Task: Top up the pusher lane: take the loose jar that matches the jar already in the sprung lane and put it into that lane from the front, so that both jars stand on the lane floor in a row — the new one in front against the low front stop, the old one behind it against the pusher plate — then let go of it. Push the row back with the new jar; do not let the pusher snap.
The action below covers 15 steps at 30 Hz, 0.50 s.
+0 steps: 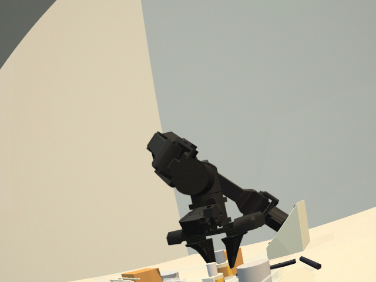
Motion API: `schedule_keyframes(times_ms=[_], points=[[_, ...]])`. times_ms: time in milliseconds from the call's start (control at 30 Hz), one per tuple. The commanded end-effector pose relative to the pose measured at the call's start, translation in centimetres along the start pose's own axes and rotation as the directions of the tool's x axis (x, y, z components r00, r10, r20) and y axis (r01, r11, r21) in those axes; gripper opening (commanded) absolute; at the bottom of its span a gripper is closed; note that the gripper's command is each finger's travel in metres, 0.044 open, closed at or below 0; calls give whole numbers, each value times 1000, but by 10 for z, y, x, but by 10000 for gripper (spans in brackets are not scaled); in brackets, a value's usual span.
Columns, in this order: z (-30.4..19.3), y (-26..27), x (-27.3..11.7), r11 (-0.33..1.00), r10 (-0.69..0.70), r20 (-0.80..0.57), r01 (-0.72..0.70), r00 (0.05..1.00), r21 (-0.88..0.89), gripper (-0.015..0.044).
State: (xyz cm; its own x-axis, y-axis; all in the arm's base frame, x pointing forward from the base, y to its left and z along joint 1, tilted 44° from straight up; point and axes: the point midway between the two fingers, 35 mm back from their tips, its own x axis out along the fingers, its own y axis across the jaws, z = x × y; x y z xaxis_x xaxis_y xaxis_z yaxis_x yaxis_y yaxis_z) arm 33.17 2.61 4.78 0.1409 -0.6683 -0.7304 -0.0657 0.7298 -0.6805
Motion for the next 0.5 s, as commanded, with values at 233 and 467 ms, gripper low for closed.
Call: schedule_keyframes(times_ms=[233,467], points=[[14,-3,-5,1000,-2,27,1,1000,20,0],[15,-4,-6,1000,-2,27,1,1000,20,0]])
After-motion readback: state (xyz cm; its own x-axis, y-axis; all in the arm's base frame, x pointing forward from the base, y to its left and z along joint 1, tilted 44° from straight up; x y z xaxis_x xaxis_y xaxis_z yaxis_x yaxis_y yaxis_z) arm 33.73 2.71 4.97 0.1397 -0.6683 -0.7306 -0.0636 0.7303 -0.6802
